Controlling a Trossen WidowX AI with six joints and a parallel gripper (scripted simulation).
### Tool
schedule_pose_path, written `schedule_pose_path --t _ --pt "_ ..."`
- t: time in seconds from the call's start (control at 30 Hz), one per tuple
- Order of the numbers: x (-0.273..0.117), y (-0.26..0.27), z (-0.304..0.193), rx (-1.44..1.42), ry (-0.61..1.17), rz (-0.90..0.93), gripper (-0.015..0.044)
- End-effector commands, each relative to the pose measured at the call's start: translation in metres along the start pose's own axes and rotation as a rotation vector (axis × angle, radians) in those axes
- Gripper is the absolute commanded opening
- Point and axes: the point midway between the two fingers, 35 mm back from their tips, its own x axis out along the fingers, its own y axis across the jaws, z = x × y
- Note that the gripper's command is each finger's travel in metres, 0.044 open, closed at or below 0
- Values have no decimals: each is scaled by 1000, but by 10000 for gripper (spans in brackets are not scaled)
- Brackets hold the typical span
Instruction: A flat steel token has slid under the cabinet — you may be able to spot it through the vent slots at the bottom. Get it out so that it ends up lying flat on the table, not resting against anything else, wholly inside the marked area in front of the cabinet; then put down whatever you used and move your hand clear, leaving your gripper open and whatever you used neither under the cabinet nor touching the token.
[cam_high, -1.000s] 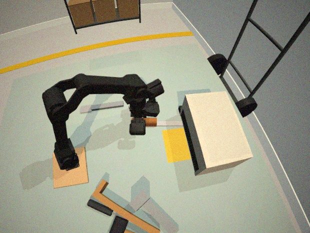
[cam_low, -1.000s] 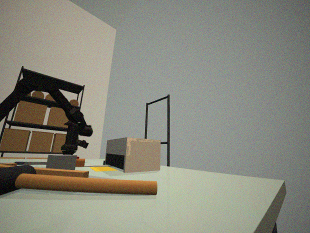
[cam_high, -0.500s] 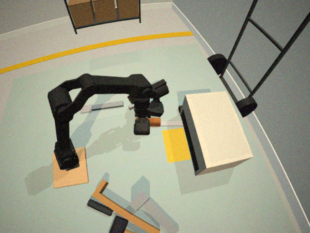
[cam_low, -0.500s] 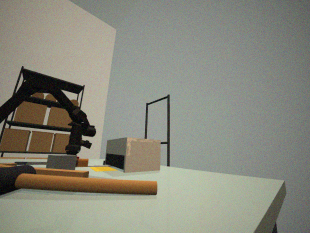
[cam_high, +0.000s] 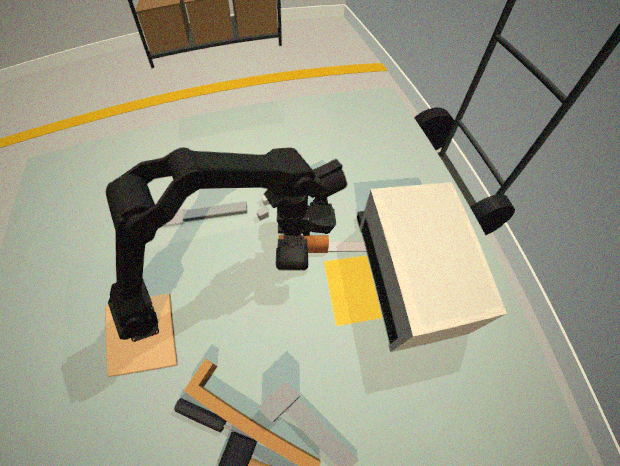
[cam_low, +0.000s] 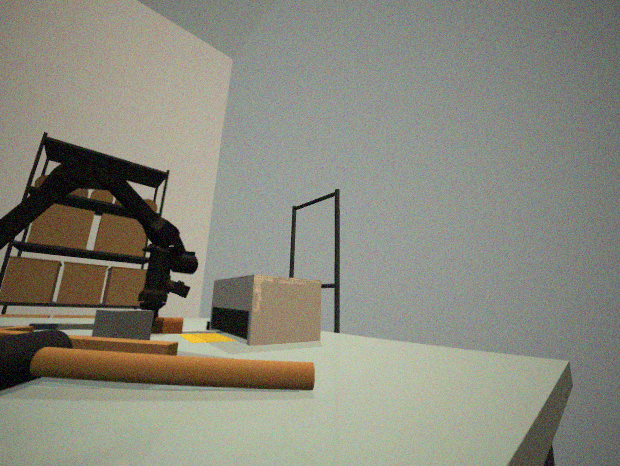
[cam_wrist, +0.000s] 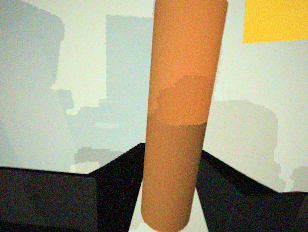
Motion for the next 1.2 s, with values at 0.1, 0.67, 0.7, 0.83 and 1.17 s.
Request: schedule_pose_path --t 0.1,0.67,0.7,0.83,1.17 --pt "-1 -1 10 -2 -8 0 0" --pt "-1 -1 27 -2 -9 0 0" --pt "-1 -1 28 -2 -9 0 0" --pt "-1 -1 32 -2 -9 0 0" --pt "-1 -2 42 -2 -10 0 0"
